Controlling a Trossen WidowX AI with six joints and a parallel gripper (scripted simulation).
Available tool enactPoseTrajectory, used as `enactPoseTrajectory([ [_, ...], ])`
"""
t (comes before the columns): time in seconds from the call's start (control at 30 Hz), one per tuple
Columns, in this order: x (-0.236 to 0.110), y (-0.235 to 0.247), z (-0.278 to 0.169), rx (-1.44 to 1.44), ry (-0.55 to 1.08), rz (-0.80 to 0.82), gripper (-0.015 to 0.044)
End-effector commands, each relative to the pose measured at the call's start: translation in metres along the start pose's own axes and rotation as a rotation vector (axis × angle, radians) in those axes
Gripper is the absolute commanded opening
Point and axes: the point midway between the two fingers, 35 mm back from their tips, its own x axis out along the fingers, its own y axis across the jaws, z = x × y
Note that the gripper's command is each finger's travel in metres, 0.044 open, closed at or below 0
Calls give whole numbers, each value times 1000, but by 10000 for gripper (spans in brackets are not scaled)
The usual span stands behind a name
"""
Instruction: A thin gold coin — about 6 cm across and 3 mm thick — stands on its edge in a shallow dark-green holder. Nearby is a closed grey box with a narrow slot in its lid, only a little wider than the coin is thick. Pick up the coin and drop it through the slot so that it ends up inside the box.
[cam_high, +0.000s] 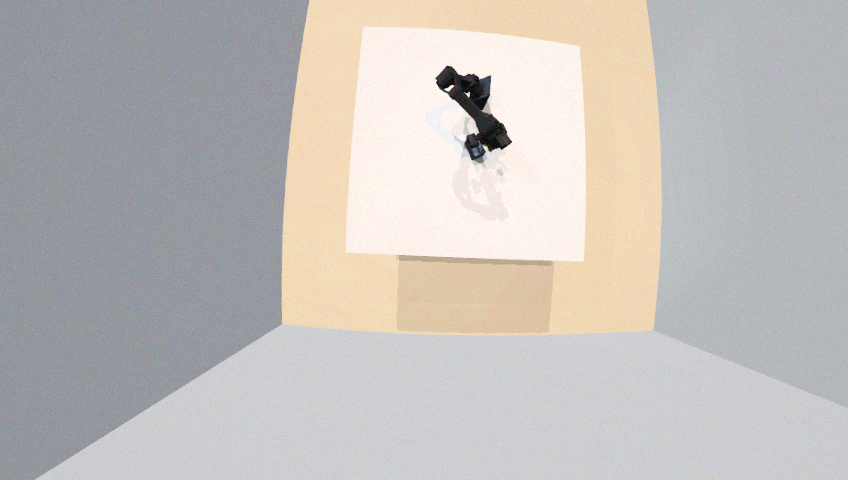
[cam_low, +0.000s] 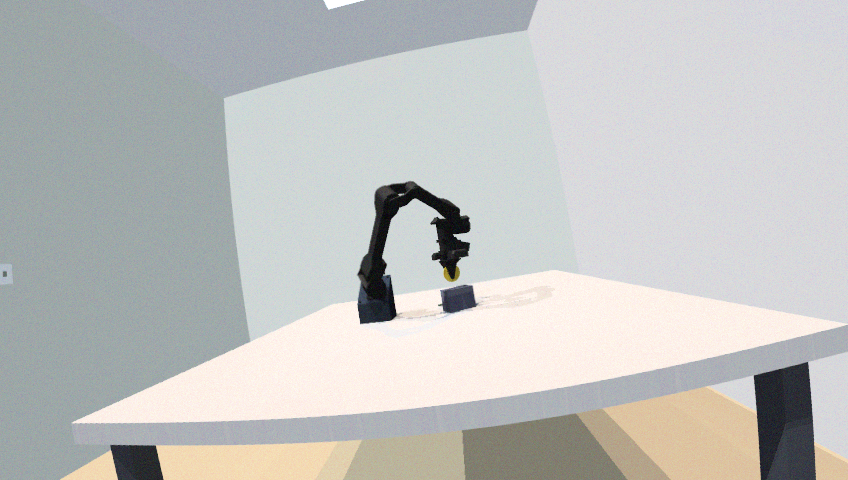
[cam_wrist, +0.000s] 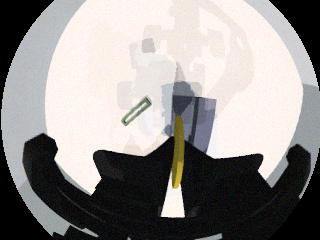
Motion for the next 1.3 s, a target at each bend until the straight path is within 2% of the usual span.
enactPoseTrajectory([
  [0.0,-1,-11,-1,-2,-3,-5,0],
  [0.23,0,-26,-4,-1,0,-9,0],
  [1.27,0,-25,-3,0,6,-2,0],
])
